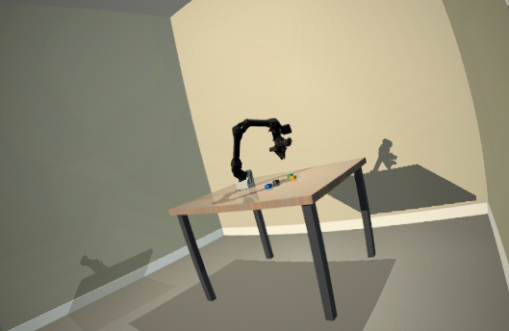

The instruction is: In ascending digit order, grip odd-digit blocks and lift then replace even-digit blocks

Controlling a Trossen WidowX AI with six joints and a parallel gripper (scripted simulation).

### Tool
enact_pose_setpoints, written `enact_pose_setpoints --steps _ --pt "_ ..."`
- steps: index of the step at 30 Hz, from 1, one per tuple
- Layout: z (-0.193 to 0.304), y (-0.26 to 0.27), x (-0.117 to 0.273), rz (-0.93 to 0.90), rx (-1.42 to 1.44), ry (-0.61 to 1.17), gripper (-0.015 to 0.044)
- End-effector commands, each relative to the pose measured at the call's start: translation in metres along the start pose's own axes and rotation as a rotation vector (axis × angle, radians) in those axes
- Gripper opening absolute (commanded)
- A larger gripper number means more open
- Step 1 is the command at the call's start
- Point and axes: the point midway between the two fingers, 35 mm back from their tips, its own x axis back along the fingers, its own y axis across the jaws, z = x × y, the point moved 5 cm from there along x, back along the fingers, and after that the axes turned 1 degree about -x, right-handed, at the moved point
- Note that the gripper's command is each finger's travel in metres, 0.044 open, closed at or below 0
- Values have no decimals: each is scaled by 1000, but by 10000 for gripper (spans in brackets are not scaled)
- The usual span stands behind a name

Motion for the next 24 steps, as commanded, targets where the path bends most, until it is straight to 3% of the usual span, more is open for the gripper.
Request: enact_pose_setpoints --steps 1,10,19,21,24 --pt "-15 -68 4 -7 -16 -3 120" --pt "6 -211 -2 22 -21 0 120" --pt "10 -221 -3 27 -22 2 120" --pt "9 -221 -14 25 -22 1 172" --pt "8 -223 -60 25 -22 0 251"
